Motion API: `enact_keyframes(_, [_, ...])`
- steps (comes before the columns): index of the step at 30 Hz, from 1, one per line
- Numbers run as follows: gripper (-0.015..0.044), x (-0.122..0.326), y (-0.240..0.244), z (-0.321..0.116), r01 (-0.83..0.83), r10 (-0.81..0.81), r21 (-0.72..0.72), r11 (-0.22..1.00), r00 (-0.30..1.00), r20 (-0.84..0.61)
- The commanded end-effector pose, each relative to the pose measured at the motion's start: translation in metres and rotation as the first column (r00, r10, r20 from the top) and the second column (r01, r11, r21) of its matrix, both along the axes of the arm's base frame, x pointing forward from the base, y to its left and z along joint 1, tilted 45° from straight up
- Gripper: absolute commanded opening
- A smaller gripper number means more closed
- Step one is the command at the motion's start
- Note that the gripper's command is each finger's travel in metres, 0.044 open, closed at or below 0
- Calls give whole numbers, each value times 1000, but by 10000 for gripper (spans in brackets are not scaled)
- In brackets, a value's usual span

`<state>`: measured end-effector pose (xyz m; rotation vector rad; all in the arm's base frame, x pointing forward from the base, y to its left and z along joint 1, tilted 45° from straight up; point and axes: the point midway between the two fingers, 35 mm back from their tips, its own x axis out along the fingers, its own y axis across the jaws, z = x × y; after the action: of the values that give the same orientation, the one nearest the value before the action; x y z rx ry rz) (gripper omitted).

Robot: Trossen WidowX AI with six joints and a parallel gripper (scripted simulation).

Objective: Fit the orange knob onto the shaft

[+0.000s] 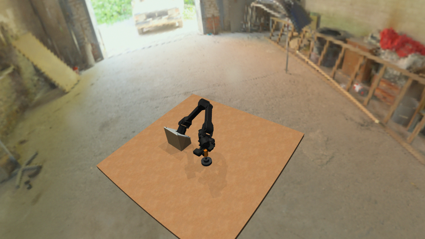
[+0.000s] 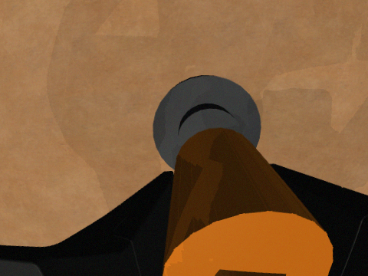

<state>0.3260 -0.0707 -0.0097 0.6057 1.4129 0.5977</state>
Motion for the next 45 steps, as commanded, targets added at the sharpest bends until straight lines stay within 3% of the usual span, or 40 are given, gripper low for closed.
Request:
enact_keyframes(1, [0, 1, 6, -7, -1, 1, 0, 1000, 1000, 1])
enact_keyframes(45, [0, 0, 12, -13, -6, 6, 0, 1000, 1000, 5])
